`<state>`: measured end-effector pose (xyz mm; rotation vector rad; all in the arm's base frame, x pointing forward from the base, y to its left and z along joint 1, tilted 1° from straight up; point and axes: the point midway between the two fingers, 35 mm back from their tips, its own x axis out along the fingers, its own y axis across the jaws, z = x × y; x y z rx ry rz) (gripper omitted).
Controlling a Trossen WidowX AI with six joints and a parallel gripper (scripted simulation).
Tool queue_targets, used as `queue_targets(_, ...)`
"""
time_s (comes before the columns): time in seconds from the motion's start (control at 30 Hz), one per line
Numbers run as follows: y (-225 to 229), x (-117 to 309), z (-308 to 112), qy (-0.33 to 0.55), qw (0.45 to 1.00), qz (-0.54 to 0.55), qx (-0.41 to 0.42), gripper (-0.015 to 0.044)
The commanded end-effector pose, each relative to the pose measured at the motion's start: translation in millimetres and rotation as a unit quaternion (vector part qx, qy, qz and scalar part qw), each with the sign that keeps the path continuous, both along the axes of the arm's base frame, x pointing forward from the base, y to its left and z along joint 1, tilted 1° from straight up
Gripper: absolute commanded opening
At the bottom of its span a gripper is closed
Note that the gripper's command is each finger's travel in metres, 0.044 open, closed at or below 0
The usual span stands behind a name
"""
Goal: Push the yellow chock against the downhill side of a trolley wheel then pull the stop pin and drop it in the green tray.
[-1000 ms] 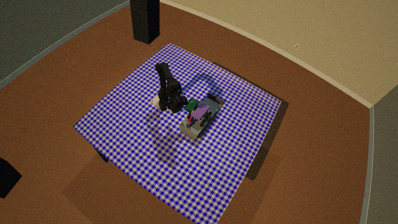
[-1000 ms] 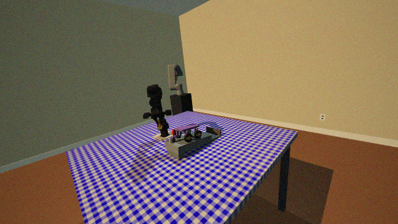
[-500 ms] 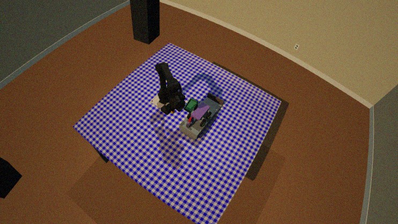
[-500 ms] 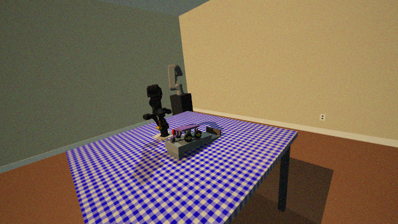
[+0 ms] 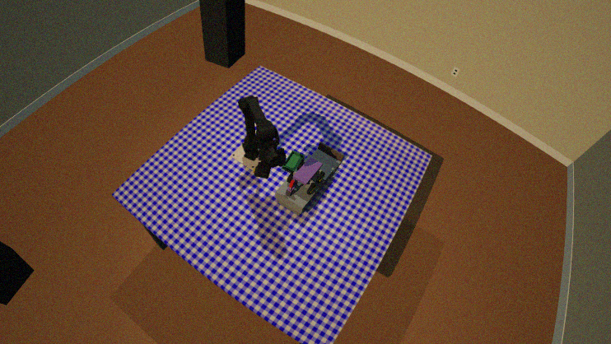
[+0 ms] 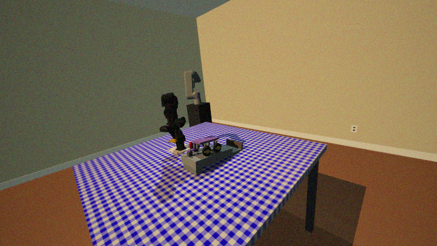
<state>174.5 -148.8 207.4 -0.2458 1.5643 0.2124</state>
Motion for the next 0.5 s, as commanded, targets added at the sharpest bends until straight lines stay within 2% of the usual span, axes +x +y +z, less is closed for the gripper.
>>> queue_targets(0.0,0.3,0.2,0.1,0.001,0.998,0.057,0.001,0.0000)
queue_targets(0.47,0.3,0.2,0.0,0.006,0.957,0.291,0.003,0.0000)
